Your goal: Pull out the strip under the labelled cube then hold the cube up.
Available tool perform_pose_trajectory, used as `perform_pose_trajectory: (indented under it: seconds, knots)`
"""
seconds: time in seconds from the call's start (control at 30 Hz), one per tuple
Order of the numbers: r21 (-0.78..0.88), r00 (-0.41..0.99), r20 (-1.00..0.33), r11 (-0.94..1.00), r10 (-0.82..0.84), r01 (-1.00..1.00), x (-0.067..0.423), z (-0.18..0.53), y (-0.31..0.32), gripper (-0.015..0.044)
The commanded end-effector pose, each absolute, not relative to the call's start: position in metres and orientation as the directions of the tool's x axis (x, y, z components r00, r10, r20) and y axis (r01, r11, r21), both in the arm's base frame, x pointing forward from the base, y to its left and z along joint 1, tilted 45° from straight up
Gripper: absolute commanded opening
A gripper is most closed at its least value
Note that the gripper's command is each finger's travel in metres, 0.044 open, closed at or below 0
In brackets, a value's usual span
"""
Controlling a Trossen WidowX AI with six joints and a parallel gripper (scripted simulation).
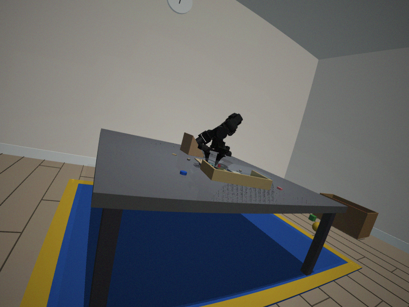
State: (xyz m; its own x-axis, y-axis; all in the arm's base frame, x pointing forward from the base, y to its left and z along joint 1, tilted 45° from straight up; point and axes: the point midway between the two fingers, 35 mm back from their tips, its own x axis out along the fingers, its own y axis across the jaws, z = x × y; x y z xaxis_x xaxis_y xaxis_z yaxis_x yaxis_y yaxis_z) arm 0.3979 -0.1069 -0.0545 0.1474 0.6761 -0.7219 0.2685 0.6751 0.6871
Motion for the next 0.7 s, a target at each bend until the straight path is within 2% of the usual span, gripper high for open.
perform_pose_trajectory:
  seconds: [0.0, 0.33, 0.43, 0.67]
  knots:
    - [0.691, 0.14, -0.717, 0.669, 0.683, 0.273, 0.3977, -0.0601, -0.0989, 0.025]
    - [0.691, 0.14, -0.716, 0.669, 0.683, 0.273, 0.3983, -0.0639, -0.0948, 0.025]
    - [0.688, 0.142, -0.72, 0.674, 0.679, 0.269, 0.3984, -0.063, -0.0973, 0.0171]
    - [0.688, 0.142, -0.72, 0.674, 0.679, 0.269, 0.3984, -0.063, -0.0973, 0.0125]
